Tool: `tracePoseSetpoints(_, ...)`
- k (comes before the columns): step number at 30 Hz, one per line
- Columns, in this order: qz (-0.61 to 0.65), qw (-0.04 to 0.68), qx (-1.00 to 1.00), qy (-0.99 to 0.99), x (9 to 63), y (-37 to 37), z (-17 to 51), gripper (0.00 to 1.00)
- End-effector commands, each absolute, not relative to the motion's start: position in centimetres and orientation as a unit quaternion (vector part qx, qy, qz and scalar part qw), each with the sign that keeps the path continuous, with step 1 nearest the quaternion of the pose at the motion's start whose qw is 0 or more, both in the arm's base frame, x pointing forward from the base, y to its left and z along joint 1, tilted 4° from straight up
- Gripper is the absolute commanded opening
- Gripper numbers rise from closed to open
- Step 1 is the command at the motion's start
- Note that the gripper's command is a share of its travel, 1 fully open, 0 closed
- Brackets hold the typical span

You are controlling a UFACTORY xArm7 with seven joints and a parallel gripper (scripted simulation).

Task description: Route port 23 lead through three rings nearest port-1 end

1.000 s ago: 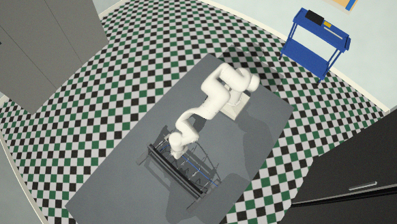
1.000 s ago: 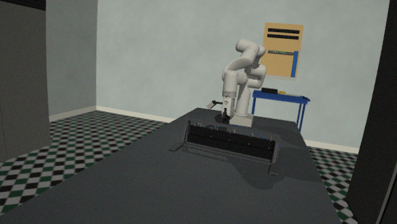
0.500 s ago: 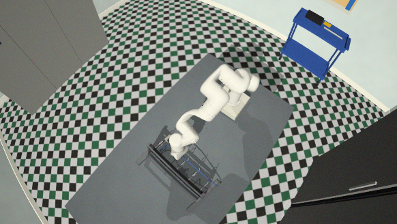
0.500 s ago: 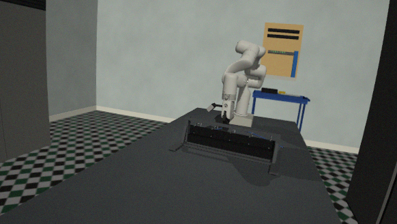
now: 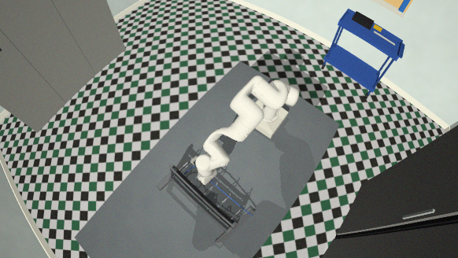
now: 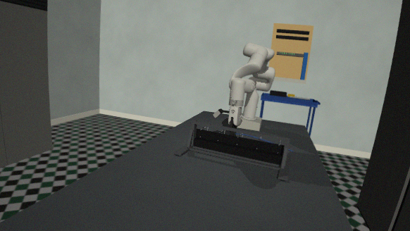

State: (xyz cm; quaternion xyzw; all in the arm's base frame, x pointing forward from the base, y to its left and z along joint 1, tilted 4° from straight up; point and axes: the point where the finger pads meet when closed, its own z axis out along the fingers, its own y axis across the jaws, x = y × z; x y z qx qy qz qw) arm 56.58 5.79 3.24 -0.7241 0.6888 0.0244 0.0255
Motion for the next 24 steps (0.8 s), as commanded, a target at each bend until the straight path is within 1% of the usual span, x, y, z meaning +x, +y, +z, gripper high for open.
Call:
tracePoseSetpoints(1,0.023,0.027,-0.724,0.689,56.74,5.78,3.06,0.00)
tracePoseSetpoints(24,0.023,0.027,-0.724,0.689,56.75,5.84,2.27,0.00)
